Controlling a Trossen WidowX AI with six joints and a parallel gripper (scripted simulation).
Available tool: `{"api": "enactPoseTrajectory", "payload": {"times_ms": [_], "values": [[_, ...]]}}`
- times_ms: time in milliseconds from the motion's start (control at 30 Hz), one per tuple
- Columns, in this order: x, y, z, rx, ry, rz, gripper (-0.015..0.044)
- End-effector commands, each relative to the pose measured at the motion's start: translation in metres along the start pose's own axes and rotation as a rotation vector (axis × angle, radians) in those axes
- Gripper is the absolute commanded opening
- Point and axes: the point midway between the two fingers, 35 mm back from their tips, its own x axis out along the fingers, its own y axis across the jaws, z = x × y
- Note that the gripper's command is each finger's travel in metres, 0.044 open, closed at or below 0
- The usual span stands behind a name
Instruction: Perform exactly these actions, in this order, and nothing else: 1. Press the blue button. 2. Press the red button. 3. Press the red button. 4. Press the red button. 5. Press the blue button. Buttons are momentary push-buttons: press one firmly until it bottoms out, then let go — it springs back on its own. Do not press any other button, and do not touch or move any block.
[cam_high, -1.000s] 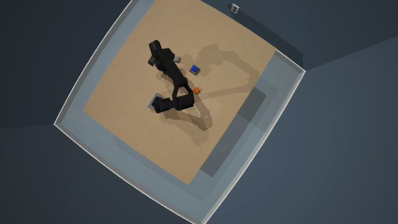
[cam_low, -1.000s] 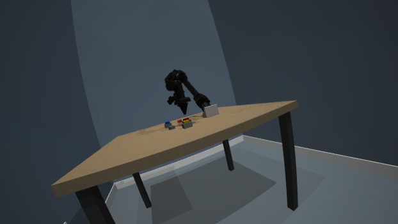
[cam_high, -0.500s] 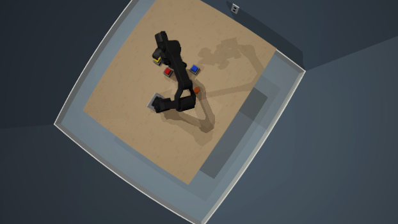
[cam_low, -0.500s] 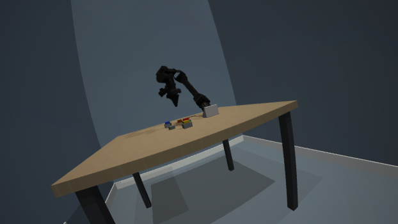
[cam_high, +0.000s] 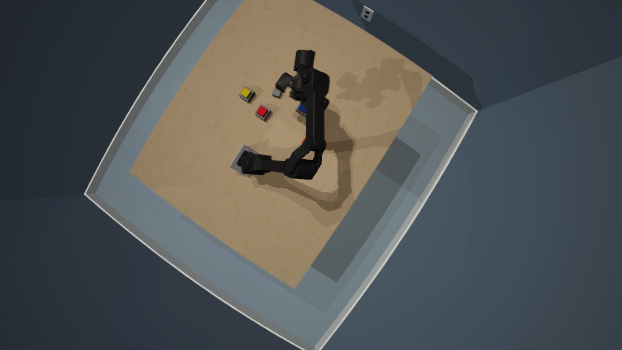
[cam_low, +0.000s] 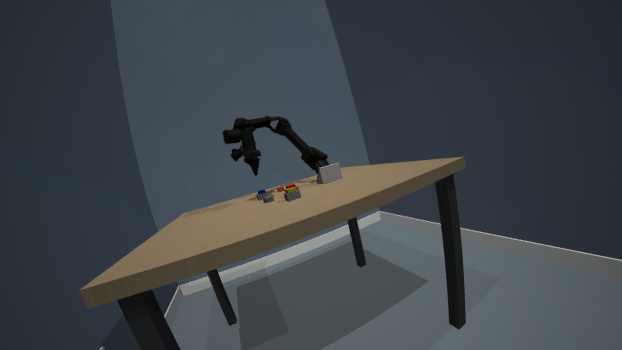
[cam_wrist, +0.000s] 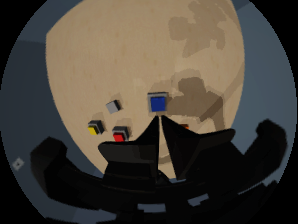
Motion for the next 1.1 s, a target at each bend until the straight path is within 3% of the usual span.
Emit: {"api": "enactPoseTrajectory", "payload": {"times_ms": [0,1067], "values": [[0.038,-0.005,-0.004,-0.008,0.017,-0.013,0.0020],[0.079,-0.006,-0.005,-0.008,0.017,-0.015,0.0020]]}}
